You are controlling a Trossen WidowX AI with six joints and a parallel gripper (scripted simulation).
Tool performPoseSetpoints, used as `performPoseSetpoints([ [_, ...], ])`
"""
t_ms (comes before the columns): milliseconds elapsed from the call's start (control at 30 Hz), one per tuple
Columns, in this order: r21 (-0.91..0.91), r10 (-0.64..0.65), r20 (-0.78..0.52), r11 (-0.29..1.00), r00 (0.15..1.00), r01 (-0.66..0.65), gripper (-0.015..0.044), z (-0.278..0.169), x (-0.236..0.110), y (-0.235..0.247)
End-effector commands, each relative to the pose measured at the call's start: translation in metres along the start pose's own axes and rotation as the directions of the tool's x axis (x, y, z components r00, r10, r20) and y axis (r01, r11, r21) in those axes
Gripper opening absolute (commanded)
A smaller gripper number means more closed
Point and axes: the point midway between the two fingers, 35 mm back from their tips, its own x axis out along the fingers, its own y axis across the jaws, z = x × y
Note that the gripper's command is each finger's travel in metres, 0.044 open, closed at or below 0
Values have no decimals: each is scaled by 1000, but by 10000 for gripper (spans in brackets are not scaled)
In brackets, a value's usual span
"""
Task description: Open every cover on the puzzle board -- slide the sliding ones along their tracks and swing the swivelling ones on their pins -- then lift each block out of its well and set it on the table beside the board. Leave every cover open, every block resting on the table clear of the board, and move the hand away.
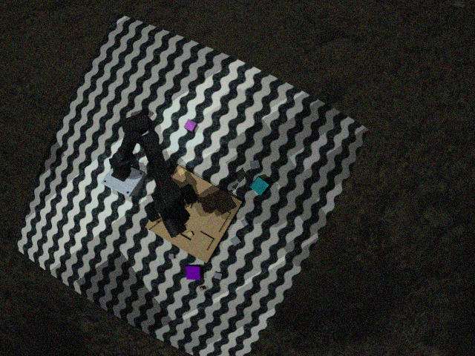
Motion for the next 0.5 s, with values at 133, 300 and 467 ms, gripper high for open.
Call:
performPoseSetpoints([
  [133,-1,0,7,1000,1000,0,80,-6,-2,28],
  [300,-1,1,9,1000,1000,-1,80,-11,-3,45],
  [467,-2,3,10,1000,1000,-3,80,-18,-4,62],
])
